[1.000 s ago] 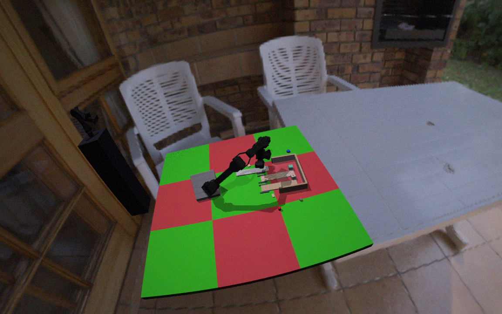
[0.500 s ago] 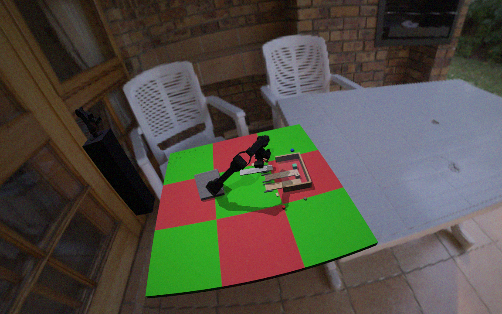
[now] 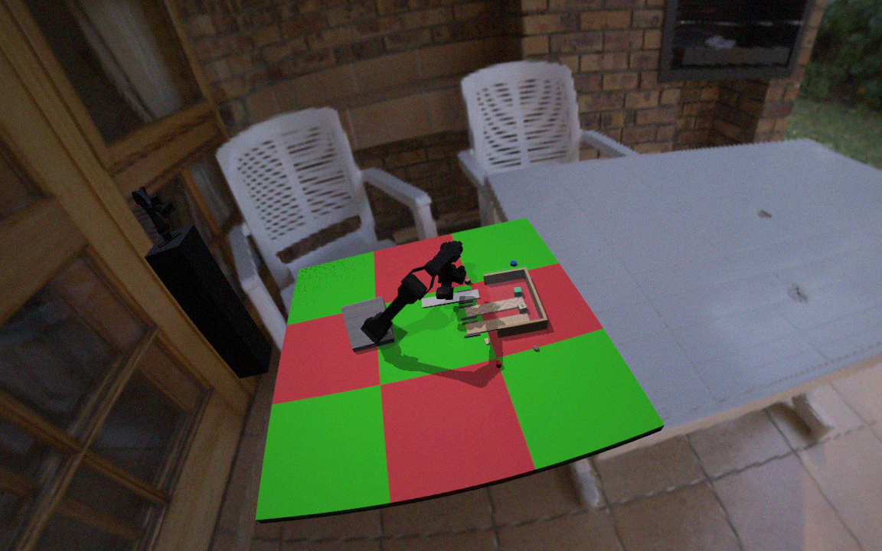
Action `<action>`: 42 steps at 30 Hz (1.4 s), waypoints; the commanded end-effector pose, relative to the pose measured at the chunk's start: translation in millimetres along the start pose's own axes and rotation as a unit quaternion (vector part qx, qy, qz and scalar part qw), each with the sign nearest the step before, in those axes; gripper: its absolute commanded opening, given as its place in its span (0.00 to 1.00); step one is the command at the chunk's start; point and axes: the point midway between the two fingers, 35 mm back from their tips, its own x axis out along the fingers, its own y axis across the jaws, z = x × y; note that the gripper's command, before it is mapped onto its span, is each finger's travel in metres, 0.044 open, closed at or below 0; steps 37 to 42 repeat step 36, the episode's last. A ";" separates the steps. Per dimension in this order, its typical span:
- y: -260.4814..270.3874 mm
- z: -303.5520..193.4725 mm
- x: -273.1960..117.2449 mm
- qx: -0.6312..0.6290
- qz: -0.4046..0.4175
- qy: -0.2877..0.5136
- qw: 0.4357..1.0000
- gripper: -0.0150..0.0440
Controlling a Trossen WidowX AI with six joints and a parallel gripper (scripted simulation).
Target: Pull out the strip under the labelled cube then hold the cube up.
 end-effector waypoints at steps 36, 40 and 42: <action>-16.3 -23.1 -36.6 0.002 0.004 -0.001 1.000 0.25; -16.3 -23.1 -36.6 0.002 0.004 -0.001 1.000 0.25; -16.3 -23.1 -36.6 0.002 0.004 -0.001 1.000 0.25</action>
